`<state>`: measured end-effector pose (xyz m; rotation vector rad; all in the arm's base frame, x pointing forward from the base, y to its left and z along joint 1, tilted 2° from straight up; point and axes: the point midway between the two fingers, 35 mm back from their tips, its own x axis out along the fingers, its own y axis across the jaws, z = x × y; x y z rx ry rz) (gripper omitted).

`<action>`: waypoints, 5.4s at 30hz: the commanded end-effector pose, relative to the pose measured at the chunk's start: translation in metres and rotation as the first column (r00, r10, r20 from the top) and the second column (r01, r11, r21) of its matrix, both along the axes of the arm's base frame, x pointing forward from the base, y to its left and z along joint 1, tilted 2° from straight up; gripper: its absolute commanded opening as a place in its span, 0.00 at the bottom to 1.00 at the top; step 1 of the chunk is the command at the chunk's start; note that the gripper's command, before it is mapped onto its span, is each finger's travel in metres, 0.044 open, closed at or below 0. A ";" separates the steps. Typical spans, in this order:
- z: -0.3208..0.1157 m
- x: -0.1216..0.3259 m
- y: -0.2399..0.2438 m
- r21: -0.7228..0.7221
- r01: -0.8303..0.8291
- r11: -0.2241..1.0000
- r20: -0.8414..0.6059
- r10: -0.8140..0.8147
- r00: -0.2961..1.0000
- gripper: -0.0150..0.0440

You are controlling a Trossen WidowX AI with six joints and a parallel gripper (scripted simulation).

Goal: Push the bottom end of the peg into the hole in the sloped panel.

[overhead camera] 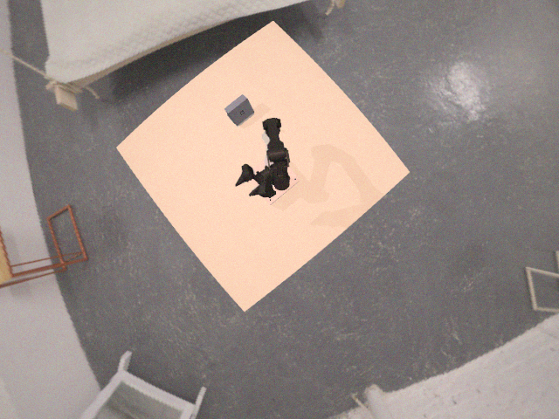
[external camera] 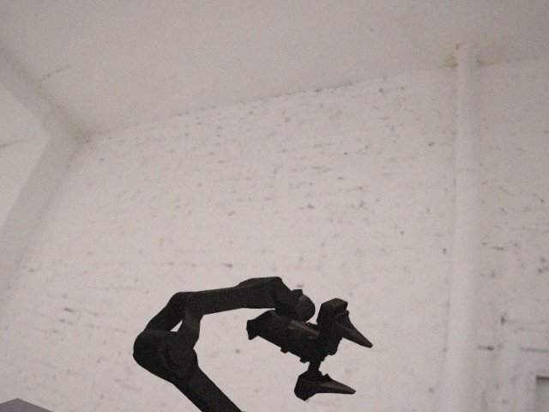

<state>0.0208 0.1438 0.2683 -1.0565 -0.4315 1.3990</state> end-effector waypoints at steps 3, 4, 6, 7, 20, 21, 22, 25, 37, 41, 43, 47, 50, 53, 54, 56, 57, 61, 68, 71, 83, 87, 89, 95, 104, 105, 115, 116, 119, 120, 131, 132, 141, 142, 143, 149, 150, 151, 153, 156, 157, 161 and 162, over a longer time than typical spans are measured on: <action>0.000 0.003 0.001 -0.023 0.058 0.998 -0.011 -0.058 0.998 1.00; -0.001 0.003 0.001 -0.027 0.067 0.997 -0.011 -0.067 0.998 1.00; -0.001 0.004 0.002 -0.036 0.085 0.996 -0.011 -0.086 0.996 1.00; -0.001 0.005 0.002 -0.041 0.094 0.995 -0.012 -0.095 0.995 1.00; -0.004 0.012 0.006 -0.095 0.218 0.971 -0.022 -0.221 0.975 1.00; -0.004 0.013 0.006 -0.099 0.228 0.969 -0.023 -0.232 0.973 1.00; -0.005 0.014 0.006 -0.103 0.238 0.966 -0.024 -0.242 0.970 1.00; -0.006 0.016 0.007 -0.115 0.267 0.957 -0.029 -0.272 0.962 1.00; -0.010 0.026 0.011 -0.163 0.381 0.910 -0.046 -0.393 0.918 1.00; -0.011 0.030 0.012 -0.180 0.418 0.890 -0.052 -0.433 0.900 1.00; -0.012 0.032 0.013 -0.188 0.436 0.880 -0.055 -0.453 0.890 1.00; -0.014 0.036 0.014 -0.204 0.471 0.858 -0.061 -0.491 0.869 1.00; -0.015 0.039 0.014 -0.217 0.497 0.840 -0.066 -0.520 0.852 1.00; -0.017 0.043 0.015 -0.229 0.522 0.822 -0.071 -0.548 0.833 1.00; -0.017 0.044 0.015 -0.233 0.530 0.815 -0.073 -0.558 0.827 1.00; -0.018 0.046 0.016 -0.241 0.546 0.802 -0.076 -0.576 0.814 1.00; -0.019 0.047 0.016 -0.245 0.554 0.796 -0.078 -0.586 0.807 1.00; -0.021 0.052 0.017 -0.262 0.584 0.768 -0.086 -0.622 0.779 1.00; -0.024 0.062 0.018 -0.291 0.635 0.716 -0.098 -0.682 0.724 1.00; -0.026 0.066 0.018 -0.303 0.655 0.692 -0.104 -0.707 0.700 1.00; -0.033 0.083 0.018 -0.352 0.724 0.593 -0.124 -0.796 0.592 1.00; -0.035 0.090 0.017 -0.368 0.744 0.557 -0.132 -0.824 0.551 1.00; -0.037 0.093 0.016 -0.376 0.754 0.539 -0.136 -0.837 0.530 1.00; -0.041 0.103 0.014 -0.400 0.779 0.483 -0.146 -0.873 0.466 1.00; -0.047 0.118 0.010 -0.437 0.807 0.397 -0.160 -0.917 0.365 1.00; -0.048 0.120 0.010 -0.441 0.810 0.388 -0.162 -0.921 0.353 1.00; -0.055 0.138 0.004 -0.482 0.827 0.290 -0.179 -0.956 0.231 1.00; -0.056 0.139 0.003 -0.486 0.828 0.280 -0.181 -0.959 0.218 1.00; -0.058 0.145 0.001 -0.498 0.830 0.250 -0.186 -0.966 0.180 1.00; -0.059 0.147 0.000 -0.502 0.831 0.241 -0.188 -0.968 0.167 1.00; -0.067 0.167 -0.010 -0.547 0.825 0.140 -0.204 -0.979 0.031 1.00; -0.068 0.168 -0.011 -0.552 0.824 0.131 -0.205 -0.979 0.018 1.00; -0.075 0.185 -0.022 -0.586 0.809 0.048 -0.219 -0.971 -0.101 1.00; -0.076 0.187 -0.024 -0.590 0.806 0.039 -0.220 -0.969 -0.115 1.00; -0.077 0.188 -0.025 -0.594 0.804 0.030 -0.222 -0.967 -0.128 1.00; -0.085 0.197 -0.036 -0.620 0.784 -0.024 -0.224 -0.952 -0.207 1.00; -0.086 0.198 -0.038 -0.624 0.781 -0.033 -0.225 -0.949 -0.220 1.00; -0.087 0.199 -0.040 -0.628 0.777 -0.042 -0.225 -0.946 -0.233 1.00; -0.089 0.202 -0.044 -0.636 0.770 -0.058 -0.227 -0.939 -0.259 1.00; -0.093 0.206 -0.049 -0.648 0.757 -0.083 -0.229 -0.927 -0.298 1.00; -0.094 0.207 -0.051 -0.652 0.753 -0.091 -0.230 -0.922 -0.310 1.00; -0.099 0.212 -0.059 -0.667 0.735 -0.123 -0.232 -0.903 -0.362 1.00; -0.100 0.214 -0.061 -0.671 0.730 -0.131 -0.233 -0.898 -0.374 1.00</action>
